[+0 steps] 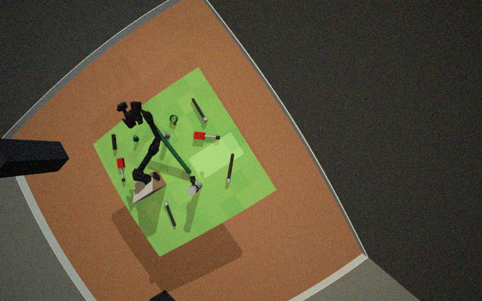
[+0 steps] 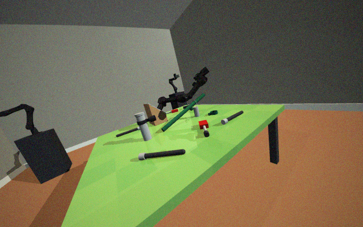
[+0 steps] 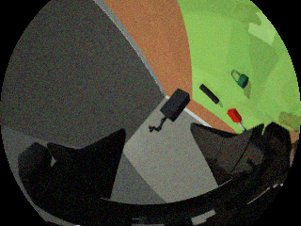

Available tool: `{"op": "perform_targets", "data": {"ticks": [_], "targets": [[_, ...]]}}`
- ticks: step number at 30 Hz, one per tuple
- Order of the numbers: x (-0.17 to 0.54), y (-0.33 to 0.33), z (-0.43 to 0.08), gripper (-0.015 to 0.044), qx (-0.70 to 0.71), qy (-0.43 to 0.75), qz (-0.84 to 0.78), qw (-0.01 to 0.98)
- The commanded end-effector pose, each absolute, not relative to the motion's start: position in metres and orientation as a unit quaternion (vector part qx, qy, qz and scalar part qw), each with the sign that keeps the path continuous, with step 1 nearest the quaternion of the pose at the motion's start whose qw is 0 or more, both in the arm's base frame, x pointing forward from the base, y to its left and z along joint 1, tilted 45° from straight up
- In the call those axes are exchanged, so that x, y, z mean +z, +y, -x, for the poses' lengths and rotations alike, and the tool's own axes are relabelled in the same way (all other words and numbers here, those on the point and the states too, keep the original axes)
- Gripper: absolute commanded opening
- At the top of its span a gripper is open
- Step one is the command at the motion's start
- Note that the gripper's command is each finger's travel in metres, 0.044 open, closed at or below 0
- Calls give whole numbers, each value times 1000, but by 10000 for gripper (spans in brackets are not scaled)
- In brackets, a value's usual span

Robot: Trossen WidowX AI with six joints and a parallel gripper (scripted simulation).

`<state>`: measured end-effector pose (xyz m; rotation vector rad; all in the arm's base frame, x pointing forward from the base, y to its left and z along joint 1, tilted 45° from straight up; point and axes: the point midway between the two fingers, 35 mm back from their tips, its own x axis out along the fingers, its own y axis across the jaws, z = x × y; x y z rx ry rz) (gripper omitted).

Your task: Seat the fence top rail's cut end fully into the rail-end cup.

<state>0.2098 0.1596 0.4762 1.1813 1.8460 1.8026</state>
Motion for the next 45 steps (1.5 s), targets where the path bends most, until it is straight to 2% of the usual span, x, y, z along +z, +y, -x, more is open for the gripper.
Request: {"op": "perform_targets", "data": {"ticks": [1, 4, 12, 19, 24, 33, 40, 45], "targets": [[477, 160, -208, 426, 632, 641, -408, 152], [486, 159, -177, 440, 680, 619, -362, 150], [516, 133, -54, 440, 815, 544, -187, 73], [518, 63, 46, 440, 902, 429, -21, -46], [505, -3, 89, 440, 931, 320, 78, -158], [459, -123, 111, 440, 901, 139, 207, -355], [405, -211, 83, 440, 816, -8, 281, -506], [375, -245, 57, 440, 767, -73, 299, -563]]}}
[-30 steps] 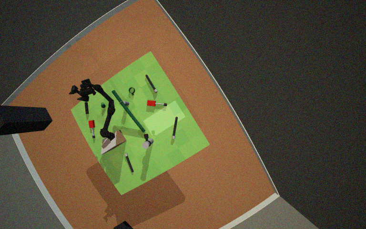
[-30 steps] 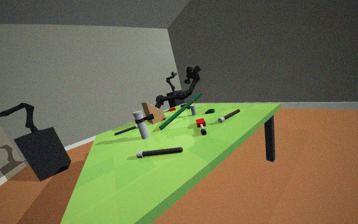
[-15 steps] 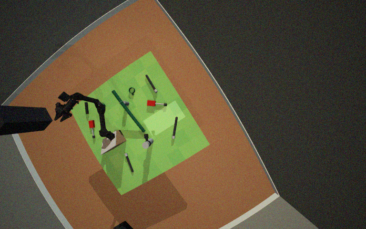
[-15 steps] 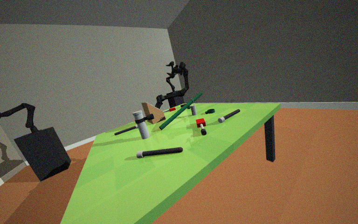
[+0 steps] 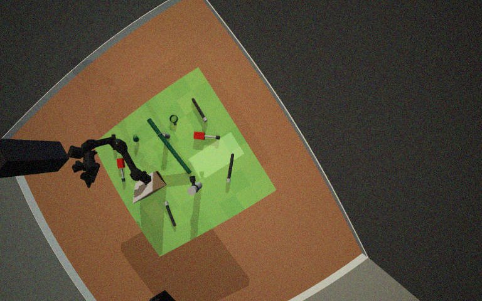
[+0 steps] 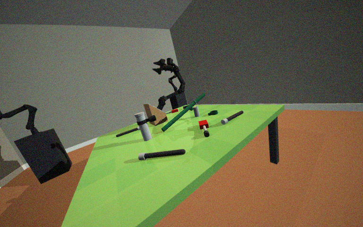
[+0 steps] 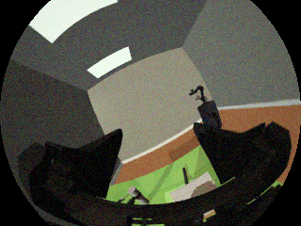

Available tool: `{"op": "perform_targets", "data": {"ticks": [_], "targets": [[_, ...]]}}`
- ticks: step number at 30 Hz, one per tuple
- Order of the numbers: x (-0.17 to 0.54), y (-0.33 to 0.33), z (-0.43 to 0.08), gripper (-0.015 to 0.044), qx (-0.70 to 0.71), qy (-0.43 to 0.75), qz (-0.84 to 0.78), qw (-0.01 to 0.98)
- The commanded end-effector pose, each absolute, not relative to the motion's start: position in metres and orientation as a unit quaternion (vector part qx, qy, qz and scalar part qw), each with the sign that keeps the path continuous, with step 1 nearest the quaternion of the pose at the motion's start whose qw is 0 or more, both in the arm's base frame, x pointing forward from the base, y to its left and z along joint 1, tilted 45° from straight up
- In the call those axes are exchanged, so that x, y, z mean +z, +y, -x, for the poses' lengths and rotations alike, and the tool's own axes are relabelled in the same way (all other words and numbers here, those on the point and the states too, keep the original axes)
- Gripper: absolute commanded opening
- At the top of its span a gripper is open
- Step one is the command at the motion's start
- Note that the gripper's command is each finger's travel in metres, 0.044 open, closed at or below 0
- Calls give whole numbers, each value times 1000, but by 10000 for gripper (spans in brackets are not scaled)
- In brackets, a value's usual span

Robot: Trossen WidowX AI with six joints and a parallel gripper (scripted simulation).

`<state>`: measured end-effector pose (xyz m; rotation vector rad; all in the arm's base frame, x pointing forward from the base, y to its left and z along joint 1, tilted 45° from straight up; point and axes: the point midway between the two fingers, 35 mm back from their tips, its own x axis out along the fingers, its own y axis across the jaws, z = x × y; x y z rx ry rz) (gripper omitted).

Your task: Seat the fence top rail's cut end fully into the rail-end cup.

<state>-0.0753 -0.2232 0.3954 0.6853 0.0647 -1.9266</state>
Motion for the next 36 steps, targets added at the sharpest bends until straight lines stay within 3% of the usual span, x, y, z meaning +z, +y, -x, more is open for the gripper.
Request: {"op": "perform_targets", "data": {"ticks": [1, 16, 30, 36], "targets": [[368, -251, 50, 440, -753, 88, -304, 577], [239, -287, -114, 440, -407, 315, -362, 777], [105, -159, -256, 440, 77, 432, -363, 822], [95, -141, -262, 440, 121, 432, -364, 816]]}}
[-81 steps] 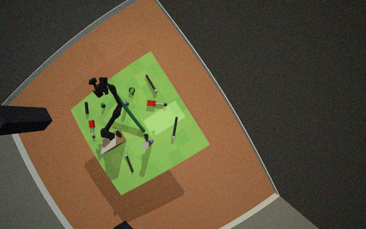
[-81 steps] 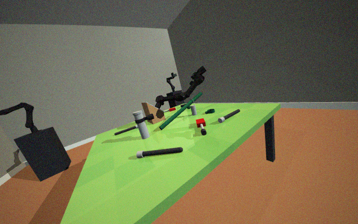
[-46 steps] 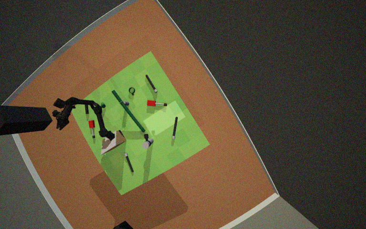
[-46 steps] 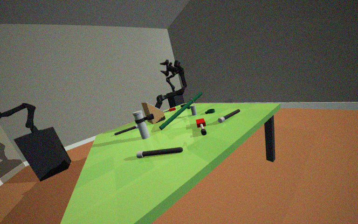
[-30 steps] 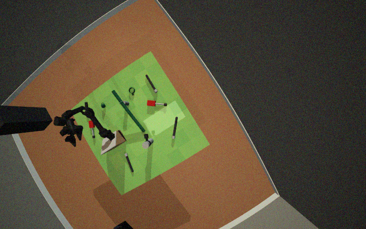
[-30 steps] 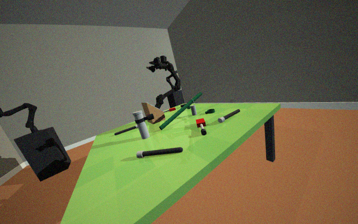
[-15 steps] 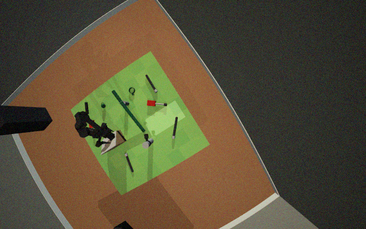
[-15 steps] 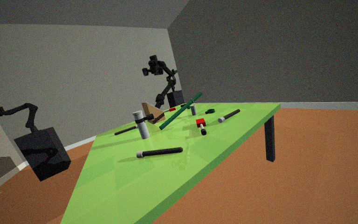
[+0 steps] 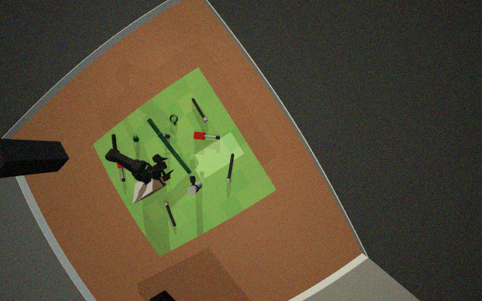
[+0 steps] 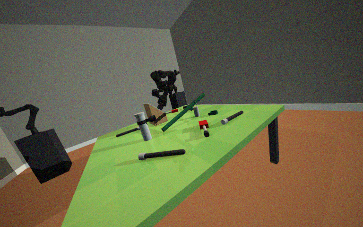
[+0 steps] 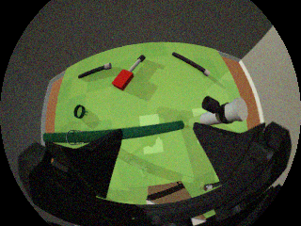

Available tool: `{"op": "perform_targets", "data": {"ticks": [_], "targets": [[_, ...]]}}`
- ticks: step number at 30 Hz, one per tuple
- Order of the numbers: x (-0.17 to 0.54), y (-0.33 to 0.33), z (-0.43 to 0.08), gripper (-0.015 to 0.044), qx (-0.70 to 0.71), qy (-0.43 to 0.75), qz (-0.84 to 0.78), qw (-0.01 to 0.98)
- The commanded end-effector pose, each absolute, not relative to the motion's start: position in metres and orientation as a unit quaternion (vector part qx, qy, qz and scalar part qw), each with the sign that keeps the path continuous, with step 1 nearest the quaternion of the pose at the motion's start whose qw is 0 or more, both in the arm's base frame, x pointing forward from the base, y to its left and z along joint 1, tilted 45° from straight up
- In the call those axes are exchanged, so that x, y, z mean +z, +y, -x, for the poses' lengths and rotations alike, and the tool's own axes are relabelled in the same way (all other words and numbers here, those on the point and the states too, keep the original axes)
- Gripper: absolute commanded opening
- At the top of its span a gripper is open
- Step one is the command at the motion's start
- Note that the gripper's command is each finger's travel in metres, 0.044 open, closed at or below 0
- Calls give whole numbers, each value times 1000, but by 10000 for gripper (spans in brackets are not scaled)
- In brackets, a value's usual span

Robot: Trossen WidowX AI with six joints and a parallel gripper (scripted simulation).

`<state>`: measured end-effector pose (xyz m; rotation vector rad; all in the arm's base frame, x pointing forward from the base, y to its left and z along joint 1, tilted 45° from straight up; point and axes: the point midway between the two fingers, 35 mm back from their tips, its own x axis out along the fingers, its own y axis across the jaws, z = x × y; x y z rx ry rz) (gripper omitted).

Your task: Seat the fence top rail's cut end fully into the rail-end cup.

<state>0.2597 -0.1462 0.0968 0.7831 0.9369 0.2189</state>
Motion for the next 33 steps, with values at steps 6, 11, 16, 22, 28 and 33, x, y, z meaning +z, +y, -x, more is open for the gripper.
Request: {"op": "perform_targets", "data": {"ticks": [6, 11, 16, 22, 28, 33], "targets": [[81, -154, -267, 440, 144, 430, -292, 842], [39, -191, -277, 440, 210, 416, -86, 881], [-12, -228, -283, 440, 282, 390, 137, 866], [-27, -237, -284, 440, 303, 380, 200, 851], [-27, -237, -284, 440, 303, 380, 200, 851], [-32, -233, -285, 440, 303, 380, 200, 851]]}}
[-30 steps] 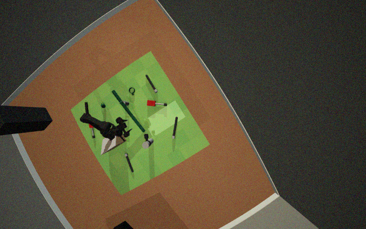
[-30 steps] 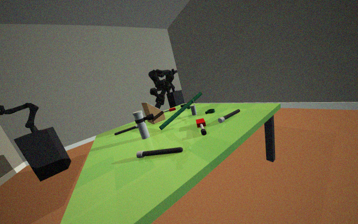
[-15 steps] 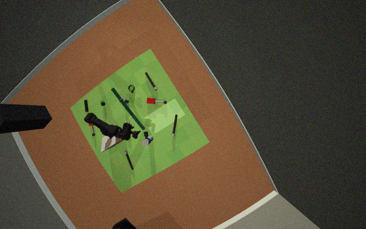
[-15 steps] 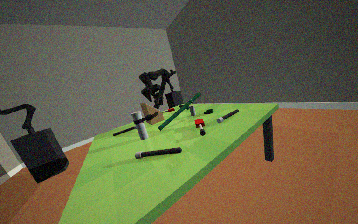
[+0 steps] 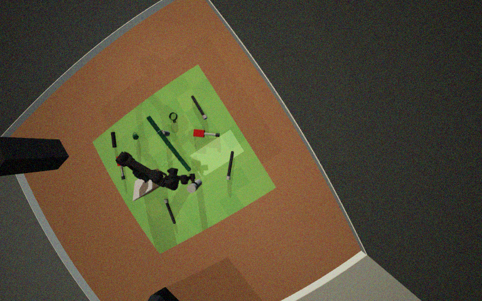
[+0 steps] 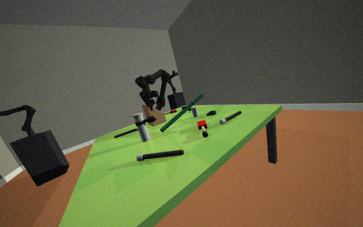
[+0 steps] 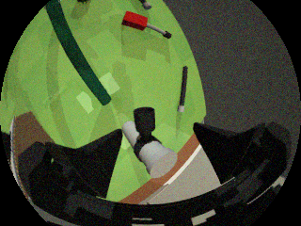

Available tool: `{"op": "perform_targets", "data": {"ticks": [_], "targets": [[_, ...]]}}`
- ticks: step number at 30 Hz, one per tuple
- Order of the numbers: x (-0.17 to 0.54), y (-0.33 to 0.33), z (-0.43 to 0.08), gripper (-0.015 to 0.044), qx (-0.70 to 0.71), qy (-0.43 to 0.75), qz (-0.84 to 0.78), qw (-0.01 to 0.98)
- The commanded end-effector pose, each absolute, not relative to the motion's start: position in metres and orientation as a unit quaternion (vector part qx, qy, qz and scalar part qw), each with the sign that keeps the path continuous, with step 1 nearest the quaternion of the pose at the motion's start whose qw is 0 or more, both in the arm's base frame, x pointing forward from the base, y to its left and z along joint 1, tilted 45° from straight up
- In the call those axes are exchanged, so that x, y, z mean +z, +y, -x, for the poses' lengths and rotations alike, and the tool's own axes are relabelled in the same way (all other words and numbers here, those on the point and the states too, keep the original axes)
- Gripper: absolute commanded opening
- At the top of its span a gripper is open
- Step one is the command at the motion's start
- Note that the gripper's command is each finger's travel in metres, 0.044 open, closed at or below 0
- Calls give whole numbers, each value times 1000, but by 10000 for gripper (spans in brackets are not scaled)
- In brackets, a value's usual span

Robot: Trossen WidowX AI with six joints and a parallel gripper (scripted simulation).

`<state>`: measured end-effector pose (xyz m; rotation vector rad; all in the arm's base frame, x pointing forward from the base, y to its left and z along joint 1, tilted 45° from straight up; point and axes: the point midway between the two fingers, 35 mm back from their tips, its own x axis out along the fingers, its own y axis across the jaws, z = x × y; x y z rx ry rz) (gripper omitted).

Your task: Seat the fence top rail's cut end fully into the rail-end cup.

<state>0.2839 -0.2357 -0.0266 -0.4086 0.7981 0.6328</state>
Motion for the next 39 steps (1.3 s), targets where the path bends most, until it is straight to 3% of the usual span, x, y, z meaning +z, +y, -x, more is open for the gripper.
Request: {"op": "perform_targets", "data": {"ticks": [1, 39], "targets": [[-37, -229, -286, 440, 303, 380, 200, 851], [-93, -192, -314, 440, 303, 379, 200, 851]]}}
